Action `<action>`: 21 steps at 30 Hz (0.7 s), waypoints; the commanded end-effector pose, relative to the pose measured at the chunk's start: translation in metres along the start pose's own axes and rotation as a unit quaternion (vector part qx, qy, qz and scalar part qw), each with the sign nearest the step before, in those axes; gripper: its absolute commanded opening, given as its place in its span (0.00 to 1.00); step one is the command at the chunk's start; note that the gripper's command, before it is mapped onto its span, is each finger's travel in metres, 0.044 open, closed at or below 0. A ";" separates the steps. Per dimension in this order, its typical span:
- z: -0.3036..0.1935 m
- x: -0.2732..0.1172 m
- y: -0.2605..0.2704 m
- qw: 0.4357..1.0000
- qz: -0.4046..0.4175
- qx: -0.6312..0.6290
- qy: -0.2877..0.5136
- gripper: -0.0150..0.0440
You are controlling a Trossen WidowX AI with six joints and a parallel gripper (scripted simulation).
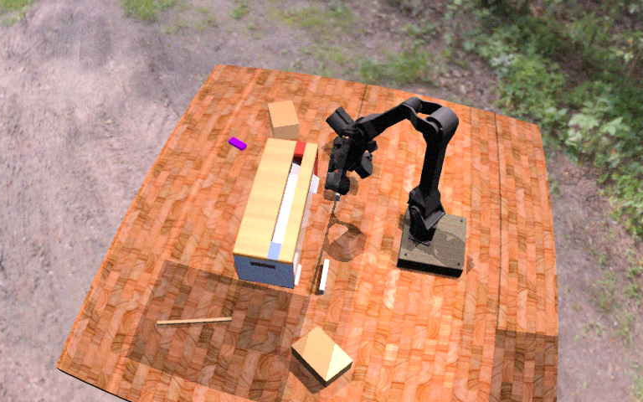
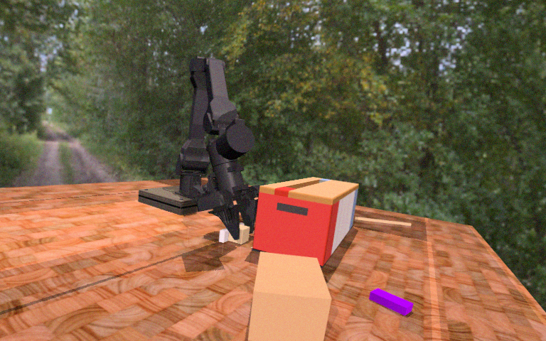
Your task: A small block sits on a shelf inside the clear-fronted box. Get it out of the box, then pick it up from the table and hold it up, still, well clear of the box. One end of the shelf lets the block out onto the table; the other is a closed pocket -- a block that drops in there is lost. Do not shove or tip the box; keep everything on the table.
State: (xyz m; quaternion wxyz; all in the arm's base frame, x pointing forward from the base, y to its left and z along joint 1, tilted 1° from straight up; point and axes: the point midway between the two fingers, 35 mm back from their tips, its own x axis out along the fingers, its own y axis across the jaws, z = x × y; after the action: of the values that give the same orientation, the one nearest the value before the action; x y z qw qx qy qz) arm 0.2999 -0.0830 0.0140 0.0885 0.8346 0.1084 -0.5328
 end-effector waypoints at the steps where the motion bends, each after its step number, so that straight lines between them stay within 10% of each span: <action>1: 0.002 0.005 -0.001 1.000 -0.001 0.002 0.001 0.74; 14: 0.000 0.001 -0.001 1.000 0.000 0.002 0.001 0.26; 21: -0.020 -0.043 0.000 1.000 0.000 0.000 0.001 0.25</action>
State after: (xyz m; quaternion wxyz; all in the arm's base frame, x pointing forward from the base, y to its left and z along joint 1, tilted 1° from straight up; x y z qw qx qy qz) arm 0.2992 -0.0813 0.0340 0.0846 0.8325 0.1117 -0.5360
